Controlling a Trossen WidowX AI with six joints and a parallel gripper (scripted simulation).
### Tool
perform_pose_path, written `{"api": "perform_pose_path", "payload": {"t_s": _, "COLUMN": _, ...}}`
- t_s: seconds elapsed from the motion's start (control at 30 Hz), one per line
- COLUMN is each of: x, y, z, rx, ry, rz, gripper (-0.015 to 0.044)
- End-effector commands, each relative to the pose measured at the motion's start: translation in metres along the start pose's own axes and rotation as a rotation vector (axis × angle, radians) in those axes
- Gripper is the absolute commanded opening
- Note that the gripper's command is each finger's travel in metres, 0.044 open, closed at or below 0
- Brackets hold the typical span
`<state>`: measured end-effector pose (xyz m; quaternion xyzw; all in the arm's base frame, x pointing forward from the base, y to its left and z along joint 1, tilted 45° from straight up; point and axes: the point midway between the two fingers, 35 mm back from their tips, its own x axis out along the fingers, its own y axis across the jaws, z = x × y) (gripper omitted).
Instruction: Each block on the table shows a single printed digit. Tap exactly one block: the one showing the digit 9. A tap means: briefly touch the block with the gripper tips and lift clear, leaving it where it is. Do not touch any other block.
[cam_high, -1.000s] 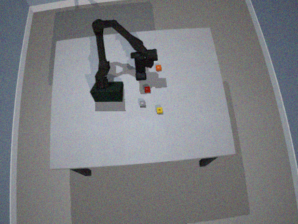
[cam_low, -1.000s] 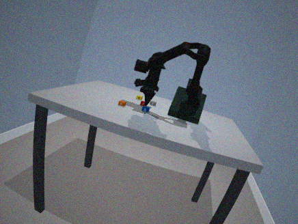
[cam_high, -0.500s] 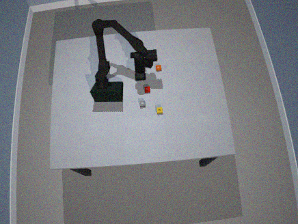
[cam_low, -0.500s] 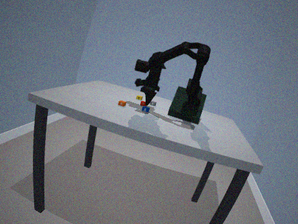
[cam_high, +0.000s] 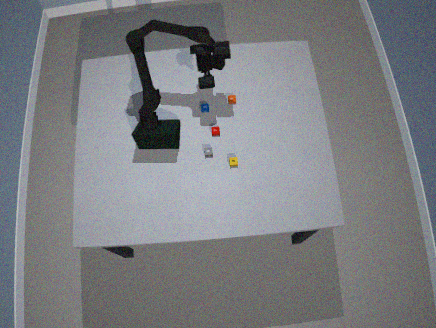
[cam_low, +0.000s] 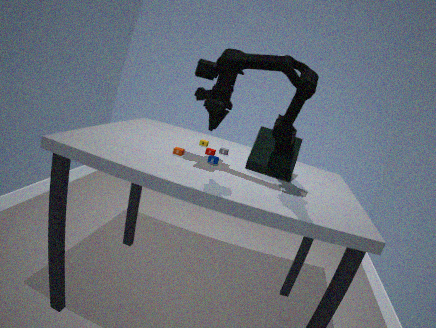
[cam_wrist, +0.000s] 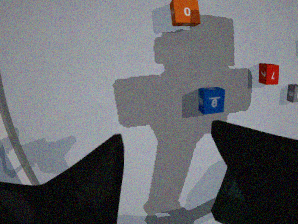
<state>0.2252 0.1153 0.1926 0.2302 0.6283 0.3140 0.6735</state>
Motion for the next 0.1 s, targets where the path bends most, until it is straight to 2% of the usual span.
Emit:
{"api": "perform_pose_path", "payload": {"t_s": 0.0, "x": -0.0068, "y": 0.0092, "z": -0.0047, "rx": 0.019, "ry": 0.019, "rz": 0.000, "gripper": 0.0387}}
{"api": "perform_pose_path", "payload": {"t_s": 0.07, "x": -0.0068, "y": 0.0092, "z": -0.0047, "rx": 0.019, "ry": 0.019, "rz": 0.000, "gripper": 0.0400}}
